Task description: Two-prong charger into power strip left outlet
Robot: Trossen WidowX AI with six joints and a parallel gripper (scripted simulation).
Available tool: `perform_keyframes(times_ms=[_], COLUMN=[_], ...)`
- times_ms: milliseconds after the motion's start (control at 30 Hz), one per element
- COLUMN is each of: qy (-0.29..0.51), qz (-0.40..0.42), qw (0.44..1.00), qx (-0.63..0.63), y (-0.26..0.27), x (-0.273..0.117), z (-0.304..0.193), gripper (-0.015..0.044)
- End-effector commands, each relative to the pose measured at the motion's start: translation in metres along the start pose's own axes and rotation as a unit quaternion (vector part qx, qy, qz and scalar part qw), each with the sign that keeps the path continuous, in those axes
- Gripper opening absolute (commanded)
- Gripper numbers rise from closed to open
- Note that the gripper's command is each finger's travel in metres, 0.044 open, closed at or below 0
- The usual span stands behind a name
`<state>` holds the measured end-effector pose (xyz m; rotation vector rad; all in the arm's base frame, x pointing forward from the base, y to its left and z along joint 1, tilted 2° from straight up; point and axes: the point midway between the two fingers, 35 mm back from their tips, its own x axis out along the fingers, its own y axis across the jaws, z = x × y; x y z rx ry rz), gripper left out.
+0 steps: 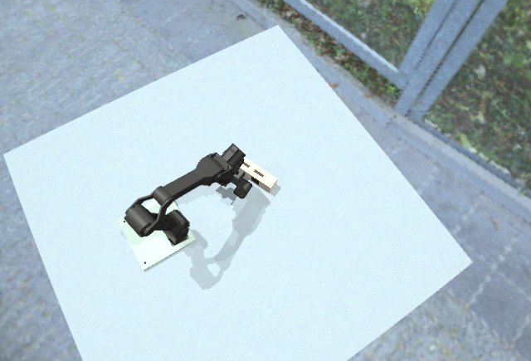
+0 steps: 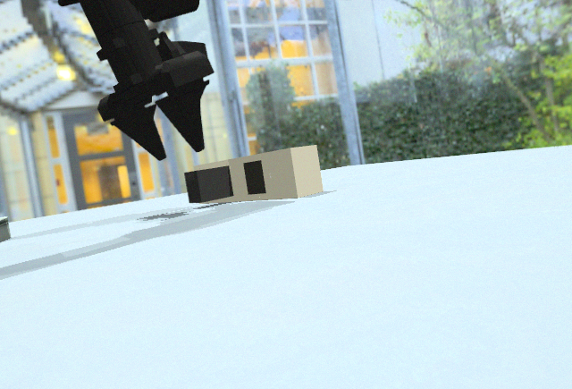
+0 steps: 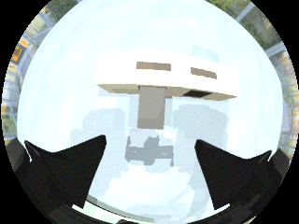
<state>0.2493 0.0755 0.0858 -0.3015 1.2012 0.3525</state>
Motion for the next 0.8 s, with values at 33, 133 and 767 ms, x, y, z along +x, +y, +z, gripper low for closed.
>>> perform_keyframes(times_ms=[33, 133, 767], qy=[-0.103, -0.103, -0.103], qz=[0.000, 0.000, 0.000], qw=[0.995, 0.995, 0.995], qx=[-0.005, -0.005, -0.005], y=[0.0011, 0.0011, 0.0011], x=[-0.0266, -0.0266, -0.0266], z=[0.0103, 0.0103, 0.0103], gripper=[0.0440, 0.0440, 0.0440])
